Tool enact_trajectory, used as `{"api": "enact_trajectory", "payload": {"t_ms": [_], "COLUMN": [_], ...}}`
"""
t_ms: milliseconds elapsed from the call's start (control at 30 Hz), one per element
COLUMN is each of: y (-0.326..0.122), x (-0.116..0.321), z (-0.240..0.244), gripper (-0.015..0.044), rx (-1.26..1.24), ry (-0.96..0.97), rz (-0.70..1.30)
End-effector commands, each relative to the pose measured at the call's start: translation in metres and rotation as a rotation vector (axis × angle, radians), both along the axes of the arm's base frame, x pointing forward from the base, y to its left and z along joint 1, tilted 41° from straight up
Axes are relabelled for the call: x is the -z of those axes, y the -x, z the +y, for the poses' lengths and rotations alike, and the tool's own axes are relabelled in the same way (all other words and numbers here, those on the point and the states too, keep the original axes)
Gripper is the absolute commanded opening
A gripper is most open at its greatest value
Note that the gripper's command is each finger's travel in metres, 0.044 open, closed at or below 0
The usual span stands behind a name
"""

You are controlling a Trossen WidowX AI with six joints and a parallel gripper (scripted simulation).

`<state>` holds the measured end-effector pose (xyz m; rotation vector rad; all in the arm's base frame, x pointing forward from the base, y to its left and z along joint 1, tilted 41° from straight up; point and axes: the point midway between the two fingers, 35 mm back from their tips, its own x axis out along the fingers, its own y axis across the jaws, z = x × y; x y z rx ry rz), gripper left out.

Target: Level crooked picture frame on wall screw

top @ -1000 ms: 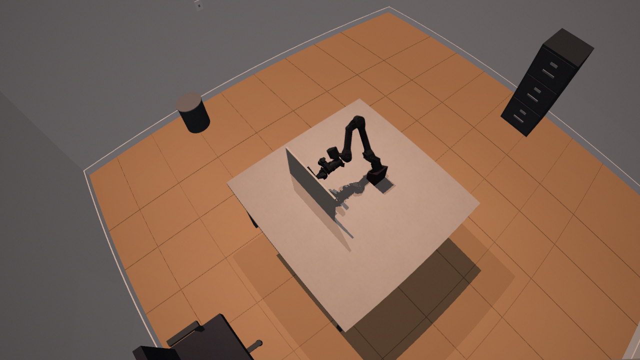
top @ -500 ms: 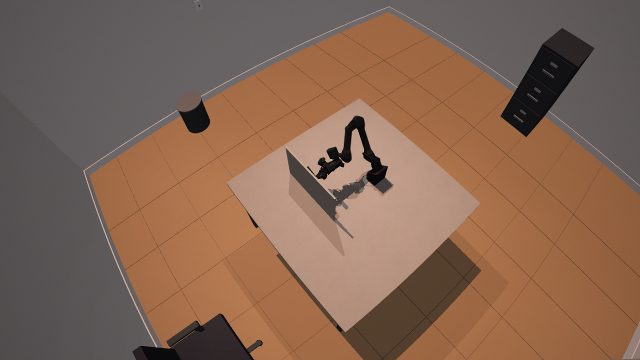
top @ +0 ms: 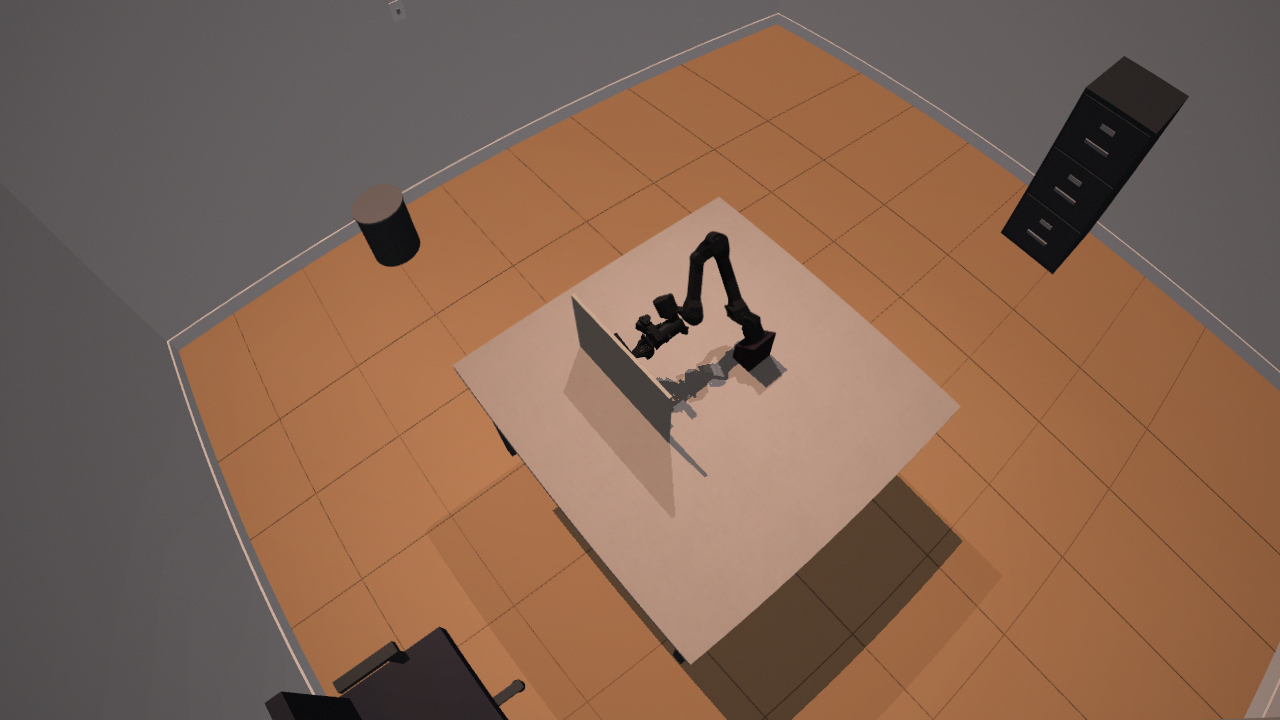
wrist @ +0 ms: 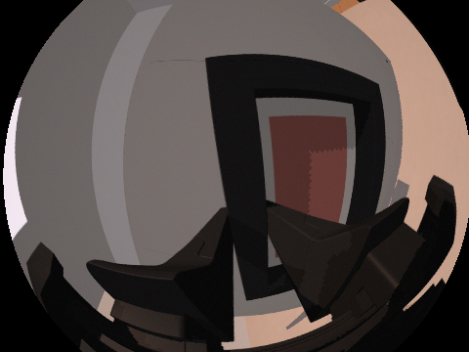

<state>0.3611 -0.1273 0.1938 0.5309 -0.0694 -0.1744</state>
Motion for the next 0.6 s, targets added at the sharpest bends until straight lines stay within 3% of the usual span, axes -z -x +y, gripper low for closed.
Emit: {"api": "enact_trajectory", "payload": {"t_ms": [0,567], "y": [0.0001,0.0000], "x": [0.0001,-0.0005], "z": [-0.0004,0.0001], "gripper": [0.0000,0.0000], "rx": [0.000,-0.003], "ry": [-0.005,-0.108], "rz": [-0.001,-0.020]}}
